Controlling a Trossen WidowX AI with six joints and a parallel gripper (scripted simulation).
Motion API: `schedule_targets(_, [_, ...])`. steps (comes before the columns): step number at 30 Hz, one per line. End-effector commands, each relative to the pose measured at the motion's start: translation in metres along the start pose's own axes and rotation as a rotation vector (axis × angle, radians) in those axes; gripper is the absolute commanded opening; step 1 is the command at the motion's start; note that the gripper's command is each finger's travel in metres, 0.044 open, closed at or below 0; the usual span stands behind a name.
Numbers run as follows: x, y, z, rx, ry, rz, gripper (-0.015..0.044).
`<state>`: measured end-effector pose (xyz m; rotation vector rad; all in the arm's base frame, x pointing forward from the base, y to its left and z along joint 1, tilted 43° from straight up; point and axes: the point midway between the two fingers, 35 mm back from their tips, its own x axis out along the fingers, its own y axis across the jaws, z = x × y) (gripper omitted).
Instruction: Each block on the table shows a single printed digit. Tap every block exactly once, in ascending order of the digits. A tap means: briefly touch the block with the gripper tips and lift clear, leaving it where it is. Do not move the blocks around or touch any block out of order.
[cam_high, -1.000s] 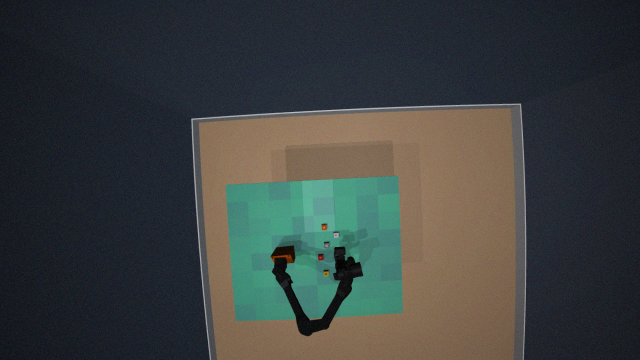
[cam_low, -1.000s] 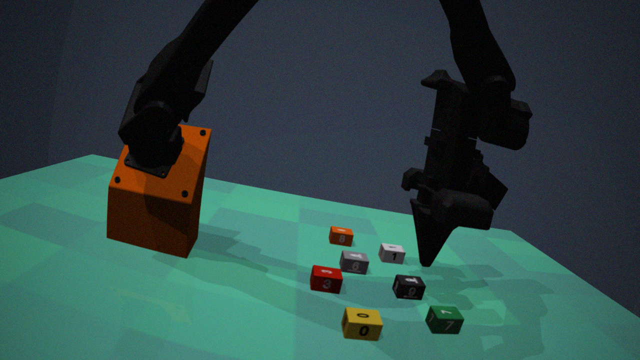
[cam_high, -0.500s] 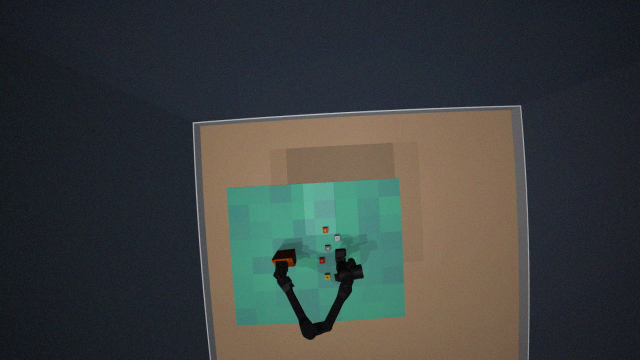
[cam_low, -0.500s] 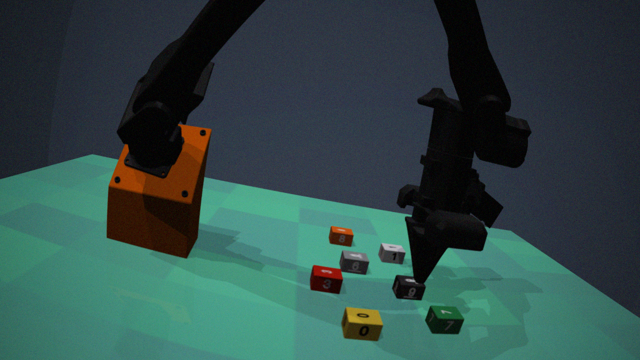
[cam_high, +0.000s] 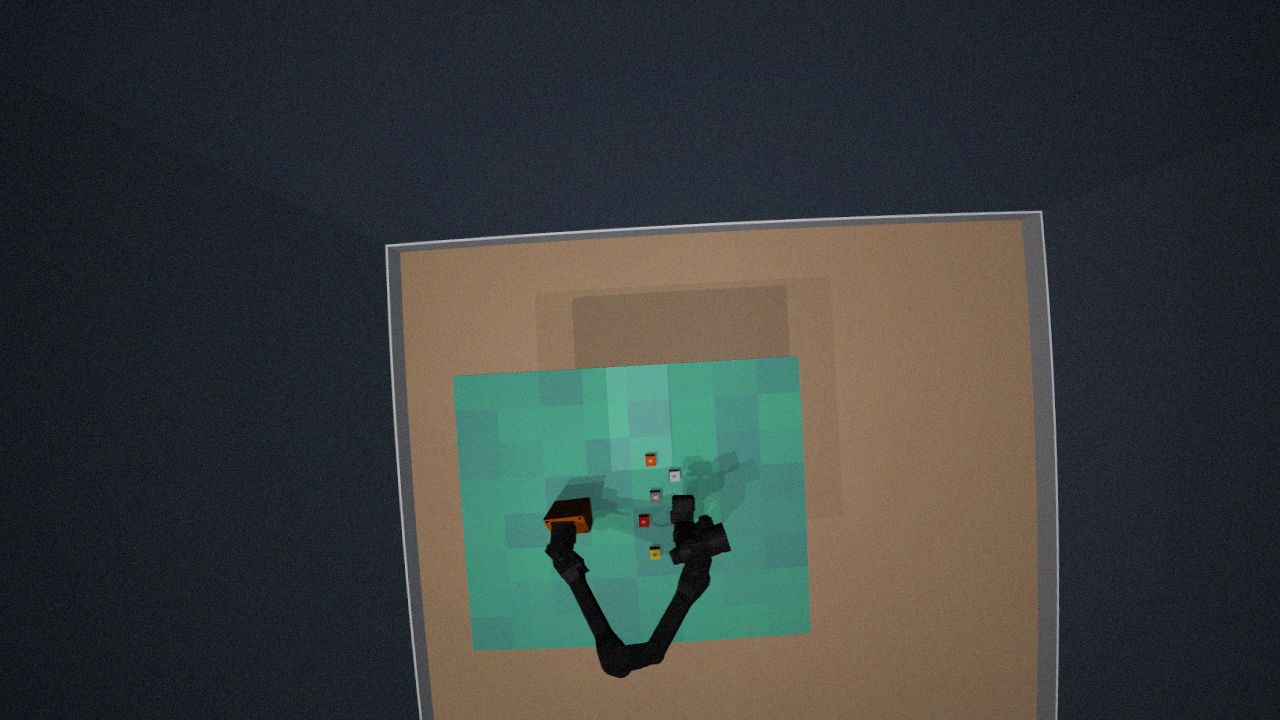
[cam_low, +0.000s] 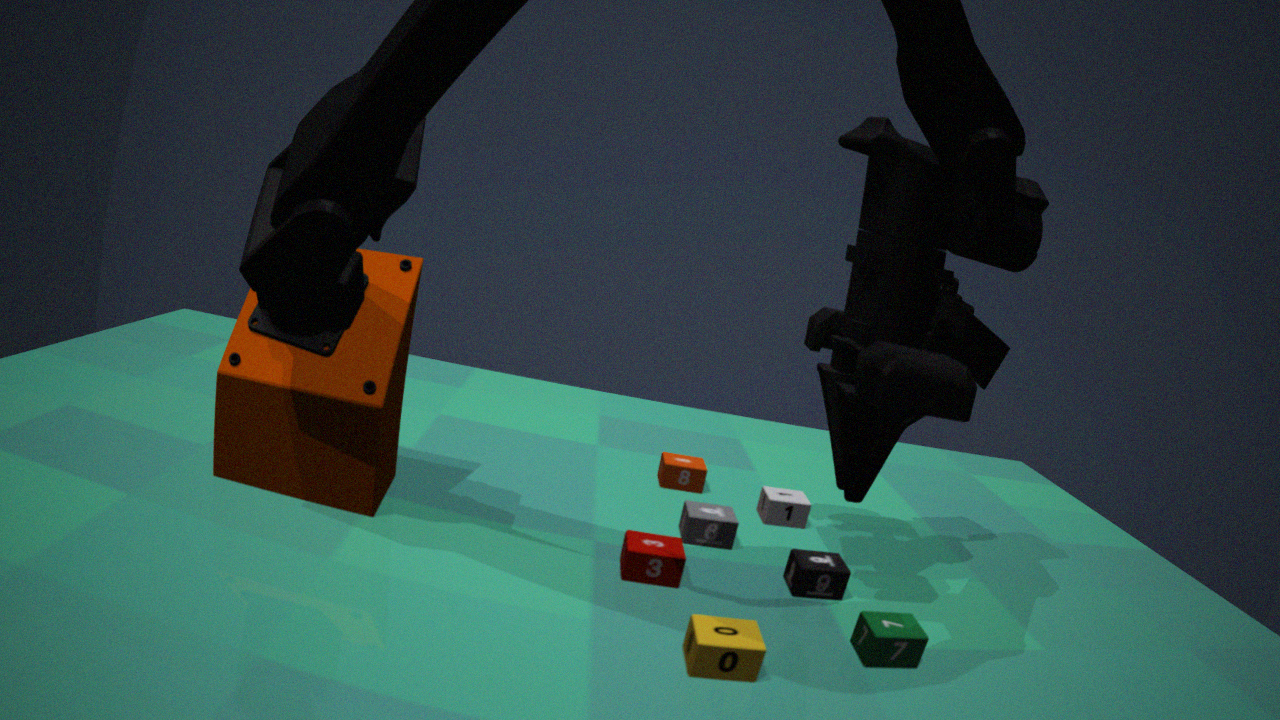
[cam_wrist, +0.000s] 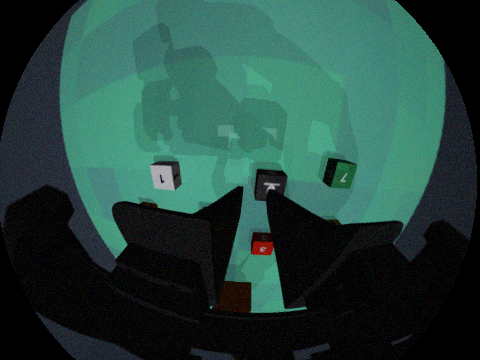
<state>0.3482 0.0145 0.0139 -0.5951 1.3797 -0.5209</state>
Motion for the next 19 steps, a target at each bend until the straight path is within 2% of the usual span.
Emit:
schedule_targets(1, [-0.021,0.063,-0.013,-0.037,-0.001,0.035,0.0178])
schedule_targets(9, [-0.066,0.19,-0.087,-0.035,0.012,0.023,0.0387])
schedule_targets(10, [-0.069,0.201,-0.099,-0.032,0.011,0.014,0.04])
schedule_targets(19, [-0.072,0.211,-0.11,-0.029,0.01,0.003,0.04])
